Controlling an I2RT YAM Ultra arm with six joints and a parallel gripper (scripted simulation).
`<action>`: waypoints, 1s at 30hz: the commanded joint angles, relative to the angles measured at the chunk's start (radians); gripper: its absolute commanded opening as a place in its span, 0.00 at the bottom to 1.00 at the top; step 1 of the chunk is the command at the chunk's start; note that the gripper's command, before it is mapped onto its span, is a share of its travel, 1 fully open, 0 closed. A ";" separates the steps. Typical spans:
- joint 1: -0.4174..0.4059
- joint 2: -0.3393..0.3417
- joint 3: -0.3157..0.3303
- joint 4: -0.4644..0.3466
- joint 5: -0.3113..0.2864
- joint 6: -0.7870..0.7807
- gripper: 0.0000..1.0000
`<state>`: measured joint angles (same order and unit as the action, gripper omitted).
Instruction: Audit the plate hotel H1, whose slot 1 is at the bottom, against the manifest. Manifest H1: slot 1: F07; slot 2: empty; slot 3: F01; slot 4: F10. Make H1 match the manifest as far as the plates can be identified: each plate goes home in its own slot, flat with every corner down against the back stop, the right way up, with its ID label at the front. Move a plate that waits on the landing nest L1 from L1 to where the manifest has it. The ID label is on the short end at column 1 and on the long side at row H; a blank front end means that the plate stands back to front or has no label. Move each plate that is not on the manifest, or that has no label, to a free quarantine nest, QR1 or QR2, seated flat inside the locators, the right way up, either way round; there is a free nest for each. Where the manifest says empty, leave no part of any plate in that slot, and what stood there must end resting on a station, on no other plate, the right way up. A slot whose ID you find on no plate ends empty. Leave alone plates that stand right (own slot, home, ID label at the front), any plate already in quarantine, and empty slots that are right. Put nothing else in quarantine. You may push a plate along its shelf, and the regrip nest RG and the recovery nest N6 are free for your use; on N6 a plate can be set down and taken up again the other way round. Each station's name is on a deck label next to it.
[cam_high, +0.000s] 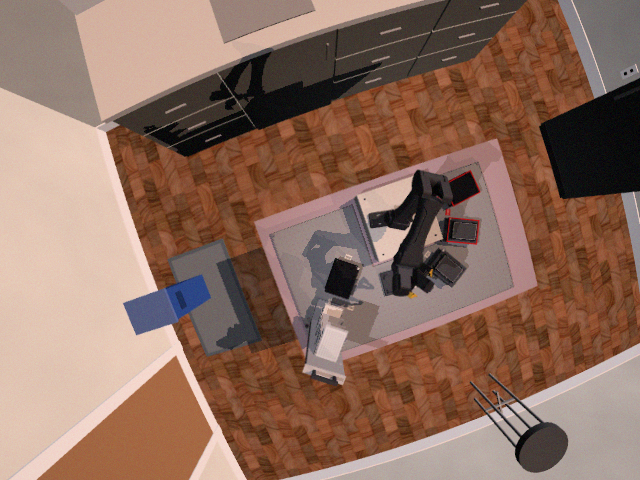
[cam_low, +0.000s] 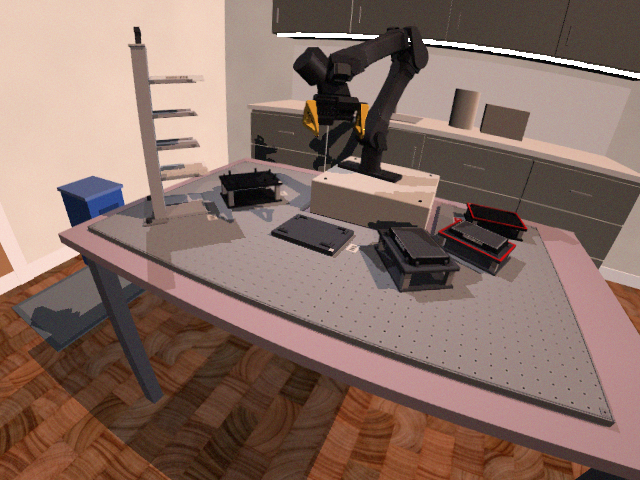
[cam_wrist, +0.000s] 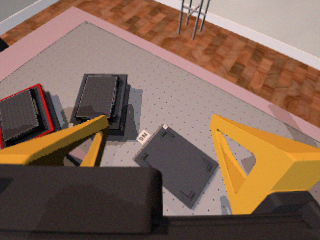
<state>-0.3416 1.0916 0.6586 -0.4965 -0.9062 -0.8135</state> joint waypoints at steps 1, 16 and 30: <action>0.030 -0.025 -0.008 0.050 0.028 0.080 1.00; 0.216 -0.172 -0.097 0.133 0.158 0.274 1.00; 0.379 -0.416 -0.180 0.057 0.284 0.408 1.00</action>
<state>0.0135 0.7086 0.4778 -0.4046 -0.6594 -0.4519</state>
